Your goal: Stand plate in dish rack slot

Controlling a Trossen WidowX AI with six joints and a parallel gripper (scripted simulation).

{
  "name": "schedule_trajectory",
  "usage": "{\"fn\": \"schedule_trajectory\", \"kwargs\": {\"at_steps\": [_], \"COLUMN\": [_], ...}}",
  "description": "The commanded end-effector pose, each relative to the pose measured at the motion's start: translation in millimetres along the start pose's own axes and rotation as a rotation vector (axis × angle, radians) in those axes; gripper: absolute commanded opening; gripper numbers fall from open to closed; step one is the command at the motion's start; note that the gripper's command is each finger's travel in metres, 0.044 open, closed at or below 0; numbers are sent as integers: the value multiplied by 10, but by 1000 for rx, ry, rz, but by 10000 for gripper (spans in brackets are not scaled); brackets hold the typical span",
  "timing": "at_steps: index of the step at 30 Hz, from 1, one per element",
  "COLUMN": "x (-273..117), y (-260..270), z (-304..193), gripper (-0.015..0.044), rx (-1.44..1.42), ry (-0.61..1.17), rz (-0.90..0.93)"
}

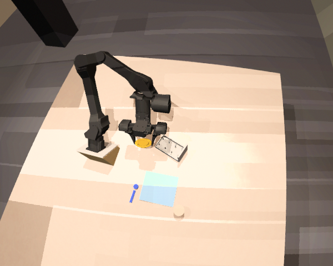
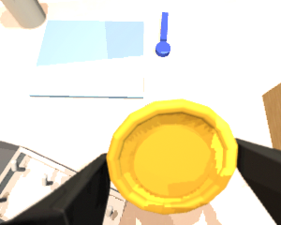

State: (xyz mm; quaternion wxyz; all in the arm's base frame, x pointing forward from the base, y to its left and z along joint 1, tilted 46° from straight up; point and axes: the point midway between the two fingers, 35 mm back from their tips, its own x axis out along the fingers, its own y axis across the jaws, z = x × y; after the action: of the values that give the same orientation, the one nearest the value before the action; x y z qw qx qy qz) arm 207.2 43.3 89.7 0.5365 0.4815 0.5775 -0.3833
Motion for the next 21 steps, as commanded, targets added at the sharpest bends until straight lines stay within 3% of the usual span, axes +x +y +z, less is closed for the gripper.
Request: {"fn": "schedule_trajectory", "kwargs": {"at_steps": [1,21], "x": [79,280], "y": [26,234], "z": [1,-96], "gripper": [0,0], "rx": [-63,-300], "ry": [-89,-427], "rz": [33,242]}}
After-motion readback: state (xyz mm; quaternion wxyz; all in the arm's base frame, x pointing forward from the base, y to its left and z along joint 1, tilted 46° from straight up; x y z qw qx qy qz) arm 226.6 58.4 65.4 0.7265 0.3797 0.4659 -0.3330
